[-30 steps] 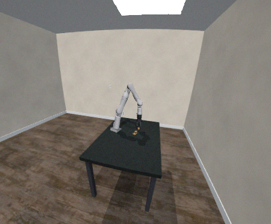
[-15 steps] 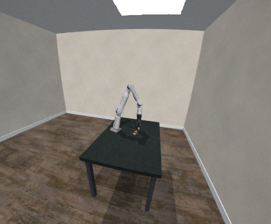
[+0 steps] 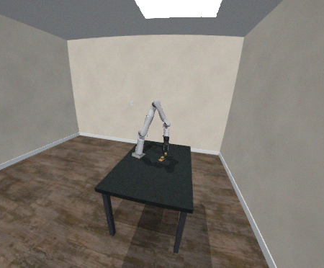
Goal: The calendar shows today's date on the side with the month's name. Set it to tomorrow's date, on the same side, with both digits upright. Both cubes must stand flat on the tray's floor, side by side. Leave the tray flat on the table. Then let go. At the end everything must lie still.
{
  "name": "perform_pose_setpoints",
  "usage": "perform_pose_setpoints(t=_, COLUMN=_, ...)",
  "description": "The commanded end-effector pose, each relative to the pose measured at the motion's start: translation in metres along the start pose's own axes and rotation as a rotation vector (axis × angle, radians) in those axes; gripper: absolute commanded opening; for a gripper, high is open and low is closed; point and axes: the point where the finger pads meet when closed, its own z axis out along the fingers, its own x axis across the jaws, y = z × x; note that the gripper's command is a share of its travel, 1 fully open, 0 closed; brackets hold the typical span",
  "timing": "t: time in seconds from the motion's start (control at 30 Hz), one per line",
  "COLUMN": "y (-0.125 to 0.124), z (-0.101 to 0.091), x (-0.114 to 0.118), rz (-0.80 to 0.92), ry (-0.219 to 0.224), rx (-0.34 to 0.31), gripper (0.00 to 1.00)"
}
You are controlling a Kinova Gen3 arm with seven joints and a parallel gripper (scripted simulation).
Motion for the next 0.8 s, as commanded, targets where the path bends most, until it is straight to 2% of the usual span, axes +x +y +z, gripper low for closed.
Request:
perform_pose_setpoints(t=0.0, y=-0.0053, z=-0.0017, x=0.0008, rz=-0.015, ry=0.007, rx=-0.010, gripper=0.87)
perform_pose_setpoints(t=0.37, y=-0.0050, z=-0.0031, x=0.0033, rz=-0.013, ry=0.019, rx=-0.040, gripper=0.87)
perform_pose_setpoints(t=0.77, y=-0.0050, z=-0.0033, x=0.0035, rz=-0.013, ry=0.020, rx=-0.045, gripper=0.87)
